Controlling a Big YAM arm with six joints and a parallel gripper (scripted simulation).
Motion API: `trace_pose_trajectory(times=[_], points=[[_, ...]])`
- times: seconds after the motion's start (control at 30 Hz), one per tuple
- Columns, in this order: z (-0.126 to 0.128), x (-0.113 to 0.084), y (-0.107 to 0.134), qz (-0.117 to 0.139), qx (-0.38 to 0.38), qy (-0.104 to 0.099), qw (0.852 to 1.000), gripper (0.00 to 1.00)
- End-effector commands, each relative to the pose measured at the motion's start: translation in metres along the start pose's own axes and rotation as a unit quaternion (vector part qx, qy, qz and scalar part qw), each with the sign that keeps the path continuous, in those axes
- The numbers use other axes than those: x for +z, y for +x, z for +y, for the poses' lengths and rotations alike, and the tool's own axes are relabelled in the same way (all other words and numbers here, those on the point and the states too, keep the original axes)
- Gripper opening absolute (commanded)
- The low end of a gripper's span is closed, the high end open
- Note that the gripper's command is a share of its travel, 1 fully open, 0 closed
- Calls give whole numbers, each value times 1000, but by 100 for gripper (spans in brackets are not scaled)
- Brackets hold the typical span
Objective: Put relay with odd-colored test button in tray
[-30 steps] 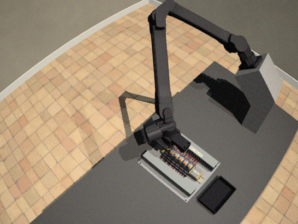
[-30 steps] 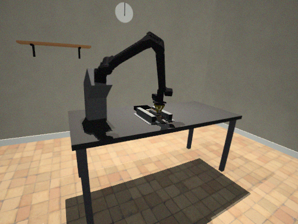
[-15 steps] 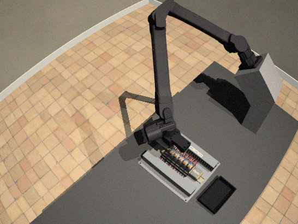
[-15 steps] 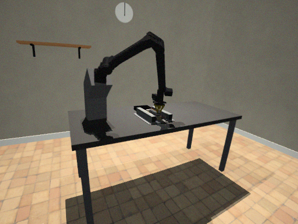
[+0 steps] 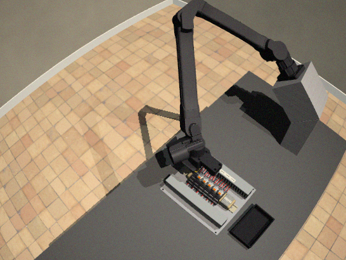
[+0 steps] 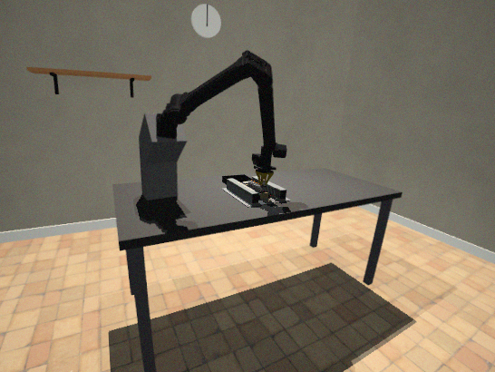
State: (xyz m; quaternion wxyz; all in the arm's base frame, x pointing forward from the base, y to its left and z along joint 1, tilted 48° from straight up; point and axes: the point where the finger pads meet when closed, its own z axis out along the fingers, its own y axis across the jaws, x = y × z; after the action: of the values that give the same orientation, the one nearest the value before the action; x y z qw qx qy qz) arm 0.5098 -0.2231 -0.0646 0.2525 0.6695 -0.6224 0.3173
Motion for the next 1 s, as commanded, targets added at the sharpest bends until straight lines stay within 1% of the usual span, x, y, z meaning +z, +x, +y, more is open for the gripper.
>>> trace_pose_trajectory(times=[0.0, 0.07, 0.13, 0.3, 0.43, 0.97], points=[[-19, -40, -8, 1, -2, 27, 1000, 0], [-20, -48, -8, 1, -1, 28, 1000, 0], [-20, -48, -8, 1, -1, 28, 1000, 0], [-22, -64, -9, 1, 0, 29, 1000, 0], [-22, -70, -10, 1, 0, 29, 1000, 0], [-21, -68, -13, 0, -3, 29, 1000, 0]])
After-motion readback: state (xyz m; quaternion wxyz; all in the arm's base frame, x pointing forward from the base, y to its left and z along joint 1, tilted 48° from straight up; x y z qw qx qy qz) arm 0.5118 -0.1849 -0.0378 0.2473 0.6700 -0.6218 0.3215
